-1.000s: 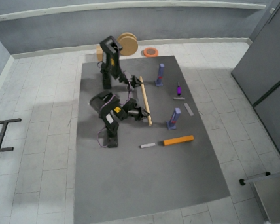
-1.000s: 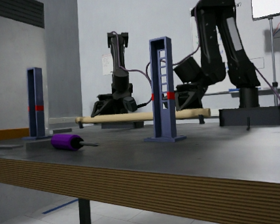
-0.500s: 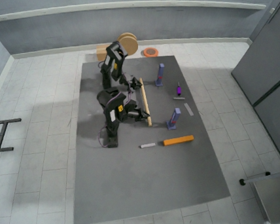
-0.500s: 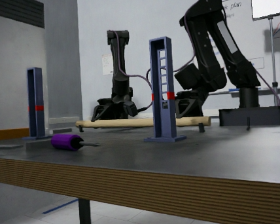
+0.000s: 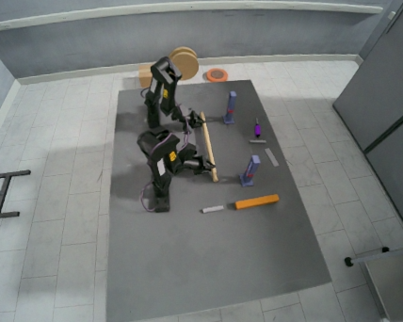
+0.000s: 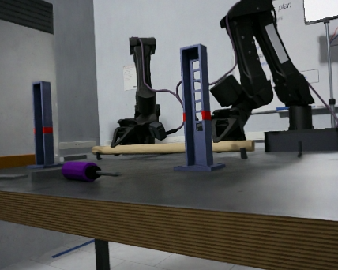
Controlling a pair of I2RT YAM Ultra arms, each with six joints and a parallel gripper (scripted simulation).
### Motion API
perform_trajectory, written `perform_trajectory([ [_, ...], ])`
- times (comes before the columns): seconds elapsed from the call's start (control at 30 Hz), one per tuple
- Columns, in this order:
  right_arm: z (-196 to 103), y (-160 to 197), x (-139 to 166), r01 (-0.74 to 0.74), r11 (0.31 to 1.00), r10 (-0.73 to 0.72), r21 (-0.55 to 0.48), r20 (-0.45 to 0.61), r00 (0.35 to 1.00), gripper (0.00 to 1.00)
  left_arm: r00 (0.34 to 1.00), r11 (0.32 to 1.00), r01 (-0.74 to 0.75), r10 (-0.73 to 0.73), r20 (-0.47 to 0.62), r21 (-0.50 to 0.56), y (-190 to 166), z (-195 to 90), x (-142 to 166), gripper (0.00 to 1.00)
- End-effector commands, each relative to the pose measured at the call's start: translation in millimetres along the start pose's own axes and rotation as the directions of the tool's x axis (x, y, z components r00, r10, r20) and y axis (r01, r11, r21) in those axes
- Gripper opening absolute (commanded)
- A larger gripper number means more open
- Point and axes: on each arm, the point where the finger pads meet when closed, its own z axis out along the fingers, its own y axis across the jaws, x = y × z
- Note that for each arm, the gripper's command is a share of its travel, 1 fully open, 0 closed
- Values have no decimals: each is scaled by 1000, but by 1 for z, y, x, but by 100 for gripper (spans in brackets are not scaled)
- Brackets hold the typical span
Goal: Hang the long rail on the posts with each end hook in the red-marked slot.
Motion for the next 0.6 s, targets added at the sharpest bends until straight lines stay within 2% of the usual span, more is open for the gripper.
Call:
perform_trajectory([
  [0.0,-3,-12,-5,-30,999,29,34,18,999,19,1000,1000,12,-12,-6,-4,3,-4,3,18],
  [0.57,-2,-3,-2,-15,1000,15,3,11,1000,19,1000,1000,5,-5,3,15,-1,-1,0,18],
])
